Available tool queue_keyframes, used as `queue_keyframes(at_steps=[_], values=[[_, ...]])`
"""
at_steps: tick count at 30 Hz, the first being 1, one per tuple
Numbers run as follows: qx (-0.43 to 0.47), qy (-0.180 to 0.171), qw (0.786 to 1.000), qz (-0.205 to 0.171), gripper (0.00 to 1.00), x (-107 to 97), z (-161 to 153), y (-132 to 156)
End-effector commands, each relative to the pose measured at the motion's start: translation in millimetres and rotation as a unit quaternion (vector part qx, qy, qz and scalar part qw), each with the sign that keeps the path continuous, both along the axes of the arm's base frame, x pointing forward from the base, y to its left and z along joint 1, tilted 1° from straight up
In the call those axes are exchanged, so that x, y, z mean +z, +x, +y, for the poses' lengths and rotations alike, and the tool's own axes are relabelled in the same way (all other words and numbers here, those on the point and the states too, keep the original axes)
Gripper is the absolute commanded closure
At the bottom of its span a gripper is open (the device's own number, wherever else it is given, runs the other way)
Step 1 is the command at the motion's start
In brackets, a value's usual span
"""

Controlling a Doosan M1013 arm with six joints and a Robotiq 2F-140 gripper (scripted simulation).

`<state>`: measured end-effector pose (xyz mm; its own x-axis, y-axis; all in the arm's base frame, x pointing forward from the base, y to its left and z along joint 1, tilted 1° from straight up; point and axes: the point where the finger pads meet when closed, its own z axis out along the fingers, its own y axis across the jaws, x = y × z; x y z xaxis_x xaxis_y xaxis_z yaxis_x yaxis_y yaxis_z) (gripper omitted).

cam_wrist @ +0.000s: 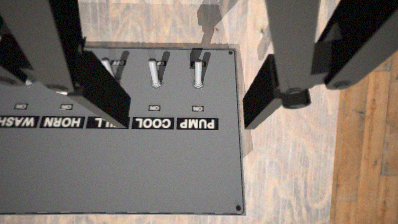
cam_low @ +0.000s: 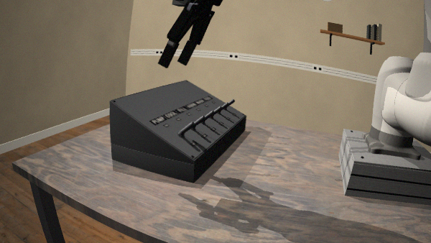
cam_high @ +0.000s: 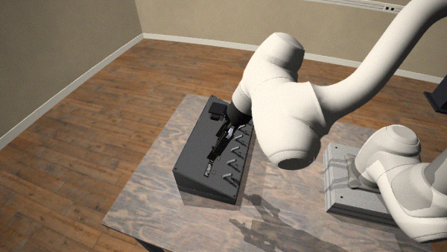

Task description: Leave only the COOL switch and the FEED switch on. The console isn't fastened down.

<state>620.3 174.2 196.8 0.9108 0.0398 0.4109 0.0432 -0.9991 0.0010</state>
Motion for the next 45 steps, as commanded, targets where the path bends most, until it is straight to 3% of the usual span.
queue_keyframes(at_steps=[1, 7, 22, 45], values=[[0.000, 0.000, 1.000, 0.000, 0.00, -1.1, 0.2, 1.9], [0.000, 0.000, 1.000, 0.000, 0.00, -9.6, 0.4, 5.7], [0.000, 0.000, 1.000, 0.000, 0.00, -59.0, 1.3, 28.0], [0.000, 0.000, 1.000, 0.000, 0.00, -62.6, 1.4, 29.6]])
